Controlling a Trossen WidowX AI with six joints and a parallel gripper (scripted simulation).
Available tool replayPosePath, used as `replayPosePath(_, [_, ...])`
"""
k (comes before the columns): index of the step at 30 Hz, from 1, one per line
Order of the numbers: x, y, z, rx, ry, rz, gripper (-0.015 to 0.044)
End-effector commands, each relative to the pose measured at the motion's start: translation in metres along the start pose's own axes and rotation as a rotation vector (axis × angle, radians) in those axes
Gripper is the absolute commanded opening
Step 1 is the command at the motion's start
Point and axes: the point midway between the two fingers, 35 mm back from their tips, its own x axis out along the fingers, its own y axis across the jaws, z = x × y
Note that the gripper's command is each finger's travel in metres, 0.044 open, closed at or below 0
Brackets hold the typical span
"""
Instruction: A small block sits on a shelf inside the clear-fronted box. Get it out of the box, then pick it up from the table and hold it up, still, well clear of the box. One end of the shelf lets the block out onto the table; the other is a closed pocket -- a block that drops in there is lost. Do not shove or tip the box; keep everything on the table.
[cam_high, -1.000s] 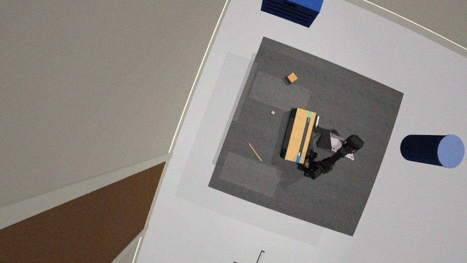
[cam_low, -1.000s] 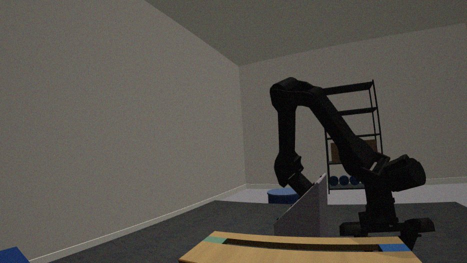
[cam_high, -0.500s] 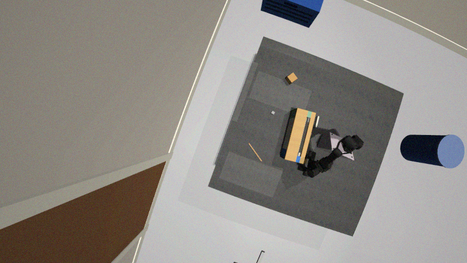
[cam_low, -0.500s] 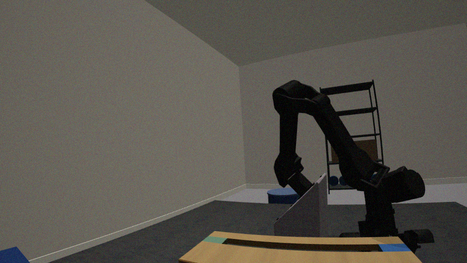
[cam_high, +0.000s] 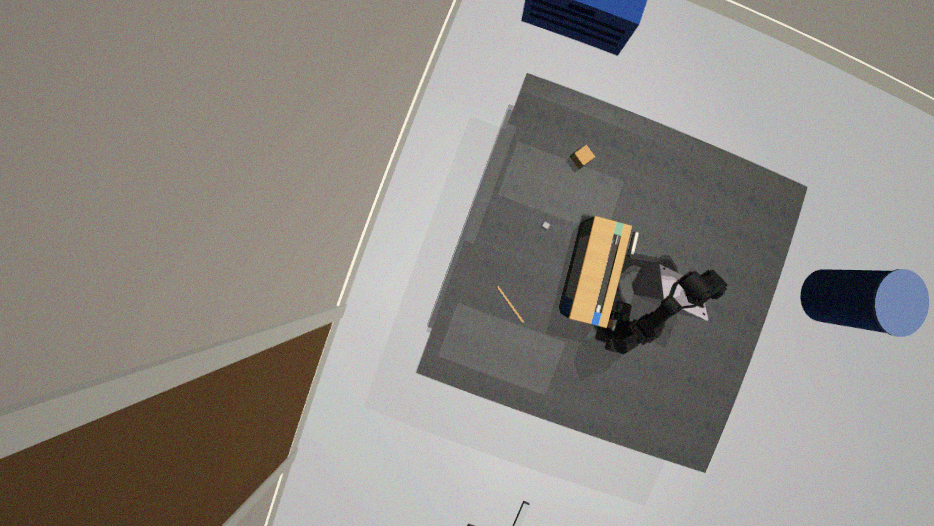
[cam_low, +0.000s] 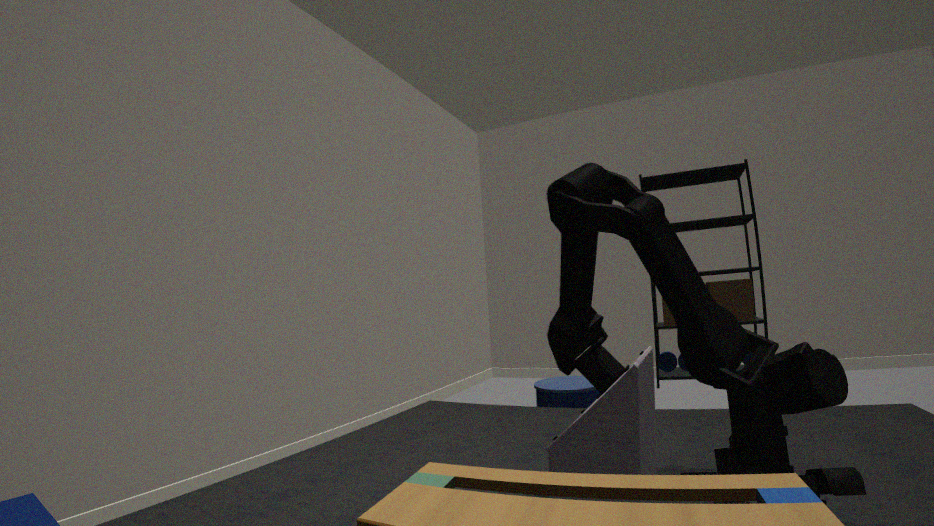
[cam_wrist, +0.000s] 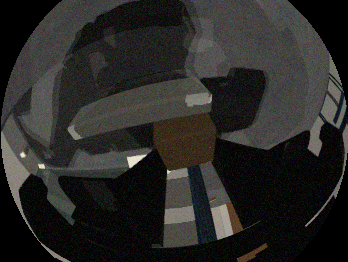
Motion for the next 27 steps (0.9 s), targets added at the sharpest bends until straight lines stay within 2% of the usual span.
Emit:
replayPosePath(1, [0.001,0.002,0.003,-0.010,-0.005,0.006,0.0075])
replayPosePath(4, [-0.005,0.001,-0.001,-0.009,-0.004,0.004,0.0000])
replayPosePath(14, [-0.054,-0.002,-0.025,0.000,-0.001,-0.003,0.0000])
replayPosePath(27, [-0.072,0.009,-0.036,-0.057,-0.014,-0.039,0.0000])
